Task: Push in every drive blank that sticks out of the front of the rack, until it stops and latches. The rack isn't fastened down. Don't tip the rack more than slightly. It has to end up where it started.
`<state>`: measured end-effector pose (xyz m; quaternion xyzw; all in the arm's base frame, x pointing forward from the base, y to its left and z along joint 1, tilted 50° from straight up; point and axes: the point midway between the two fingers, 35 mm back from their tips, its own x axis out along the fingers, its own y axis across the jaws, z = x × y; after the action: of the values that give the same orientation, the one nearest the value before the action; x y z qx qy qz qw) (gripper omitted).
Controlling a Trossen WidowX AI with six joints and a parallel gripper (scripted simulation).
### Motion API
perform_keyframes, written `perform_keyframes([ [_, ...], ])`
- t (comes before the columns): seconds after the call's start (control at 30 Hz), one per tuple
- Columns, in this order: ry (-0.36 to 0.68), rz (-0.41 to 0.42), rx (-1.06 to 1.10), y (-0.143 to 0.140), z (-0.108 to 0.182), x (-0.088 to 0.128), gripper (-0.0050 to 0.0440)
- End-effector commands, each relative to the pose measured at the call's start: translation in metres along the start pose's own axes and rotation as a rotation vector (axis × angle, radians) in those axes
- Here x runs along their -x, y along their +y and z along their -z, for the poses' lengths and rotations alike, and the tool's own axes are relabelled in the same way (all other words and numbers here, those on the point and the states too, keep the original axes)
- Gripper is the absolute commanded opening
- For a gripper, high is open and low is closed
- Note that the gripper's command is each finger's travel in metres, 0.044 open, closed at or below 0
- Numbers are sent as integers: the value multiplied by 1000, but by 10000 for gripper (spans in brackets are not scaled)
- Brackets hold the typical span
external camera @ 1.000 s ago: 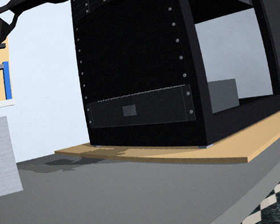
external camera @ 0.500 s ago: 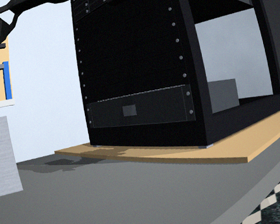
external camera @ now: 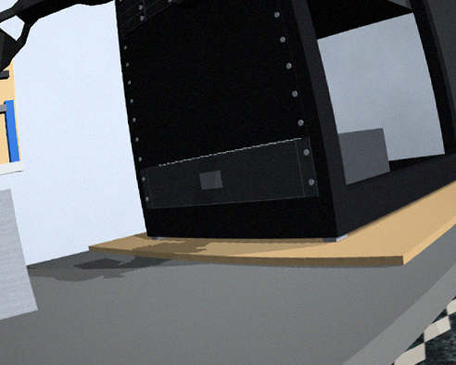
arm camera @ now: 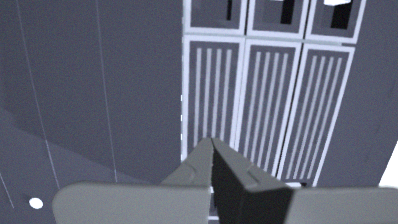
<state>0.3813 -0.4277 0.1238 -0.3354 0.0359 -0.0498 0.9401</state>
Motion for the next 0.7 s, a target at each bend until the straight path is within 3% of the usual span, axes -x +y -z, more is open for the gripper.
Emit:
perform_keyframes([
  [0.0, -10, 15, 17, -11, -7, -2, -50],
  [0.67, -10, 15, 17, -10, -7, -4, -50],
])
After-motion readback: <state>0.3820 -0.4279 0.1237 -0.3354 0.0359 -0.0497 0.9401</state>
